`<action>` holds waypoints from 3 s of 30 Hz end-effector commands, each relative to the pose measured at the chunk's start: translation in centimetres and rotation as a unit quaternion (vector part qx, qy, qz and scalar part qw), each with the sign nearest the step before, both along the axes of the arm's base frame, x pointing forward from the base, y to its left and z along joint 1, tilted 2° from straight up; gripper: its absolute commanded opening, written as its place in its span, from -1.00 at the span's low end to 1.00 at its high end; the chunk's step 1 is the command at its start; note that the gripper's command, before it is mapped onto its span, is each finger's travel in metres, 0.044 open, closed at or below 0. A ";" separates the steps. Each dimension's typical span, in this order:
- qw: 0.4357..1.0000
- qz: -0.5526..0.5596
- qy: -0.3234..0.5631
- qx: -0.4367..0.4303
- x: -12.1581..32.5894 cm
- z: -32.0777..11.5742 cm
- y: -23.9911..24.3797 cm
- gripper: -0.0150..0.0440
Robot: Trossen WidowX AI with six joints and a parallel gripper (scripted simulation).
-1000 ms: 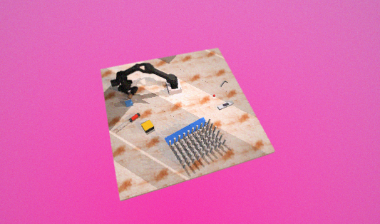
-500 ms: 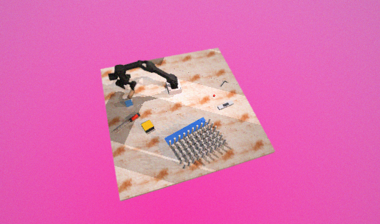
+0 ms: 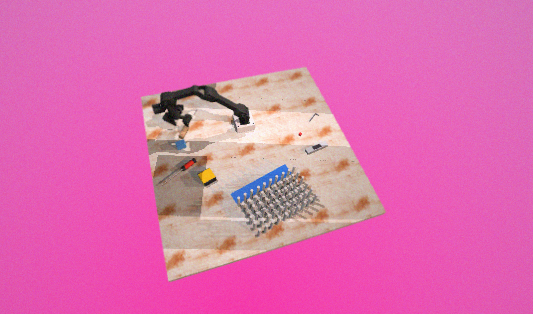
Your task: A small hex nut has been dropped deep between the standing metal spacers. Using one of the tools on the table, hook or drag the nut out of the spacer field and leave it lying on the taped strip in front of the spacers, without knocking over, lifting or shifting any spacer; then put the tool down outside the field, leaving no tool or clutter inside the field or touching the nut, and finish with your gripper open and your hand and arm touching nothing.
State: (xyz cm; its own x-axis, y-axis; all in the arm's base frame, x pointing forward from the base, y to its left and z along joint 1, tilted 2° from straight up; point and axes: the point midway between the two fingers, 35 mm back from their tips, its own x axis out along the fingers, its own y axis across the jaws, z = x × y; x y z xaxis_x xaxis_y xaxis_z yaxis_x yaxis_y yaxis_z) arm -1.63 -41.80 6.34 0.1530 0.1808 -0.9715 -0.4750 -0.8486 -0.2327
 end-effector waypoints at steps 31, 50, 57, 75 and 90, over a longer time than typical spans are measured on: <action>0.958 -0.013 0.245 -0.149 1.5 0.1 0.8 0.46; 0.958 -0.013 0.245 -0.149 1.6 -2.3 0.6 0.46; 0.958 -0.013 0.245 -0.149 1.7 -3.4 0.6 0.46; 0.958 -0.013 0.245 -0.149 1.8 -6.4 0.7 0.46; 0.958 -0.013 0.245 -0.149 1.9 -6.9 0.7 0.03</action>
State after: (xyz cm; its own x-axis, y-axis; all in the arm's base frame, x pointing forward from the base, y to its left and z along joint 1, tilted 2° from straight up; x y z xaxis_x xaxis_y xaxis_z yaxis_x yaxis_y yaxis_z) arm 0.26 -41.08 -0.53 -0.3309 -0.1138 -0.9368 -0.4848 -0.8312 0.2722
